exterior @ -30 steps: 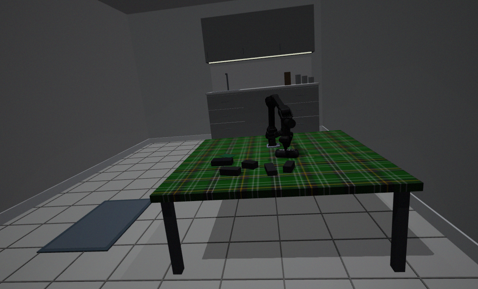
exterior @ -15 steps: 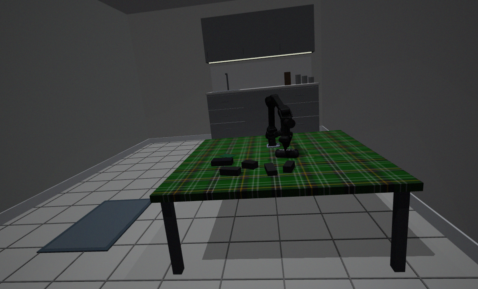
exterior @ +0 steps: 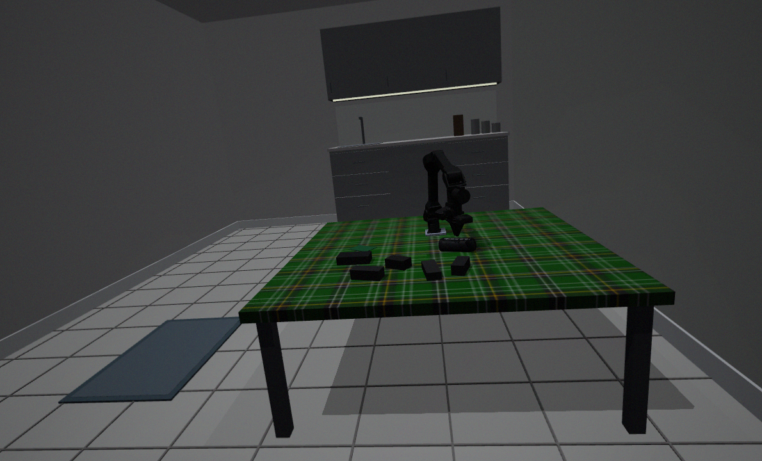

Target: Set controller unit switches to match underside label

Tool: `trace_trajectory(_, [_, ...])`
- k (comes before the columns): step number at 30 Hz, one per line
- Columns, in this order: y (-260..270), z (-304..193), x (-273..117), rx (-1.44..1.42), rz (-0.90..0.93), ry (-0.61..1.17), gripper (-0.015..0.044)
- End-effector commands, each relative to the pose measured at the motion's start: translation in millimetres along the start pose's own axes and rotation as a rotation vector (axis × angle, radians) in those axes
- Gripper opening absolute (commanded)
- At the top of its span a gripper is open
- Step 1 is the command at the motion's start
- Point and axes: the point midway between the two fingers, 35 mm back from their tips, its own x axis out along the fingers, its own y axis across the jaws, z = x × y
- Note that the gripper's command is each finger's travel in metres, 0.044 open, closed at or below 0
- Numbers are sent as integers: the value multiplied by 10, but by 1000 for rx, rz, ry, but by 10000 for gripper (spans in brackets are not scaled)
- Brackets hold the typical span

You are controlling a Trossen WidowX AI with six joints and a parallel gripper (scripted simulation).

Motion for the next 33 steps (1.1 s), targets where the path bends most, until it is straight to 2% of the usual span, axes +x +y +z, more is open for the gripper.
trace_trajectory(1, [30,12,-22,-400,-23,23,0])
trace_trajectory(28, [129,105,-194,-2161,14,162,0])
trace_trajectory(33, [140,119,-219,-2413,41,186,0])
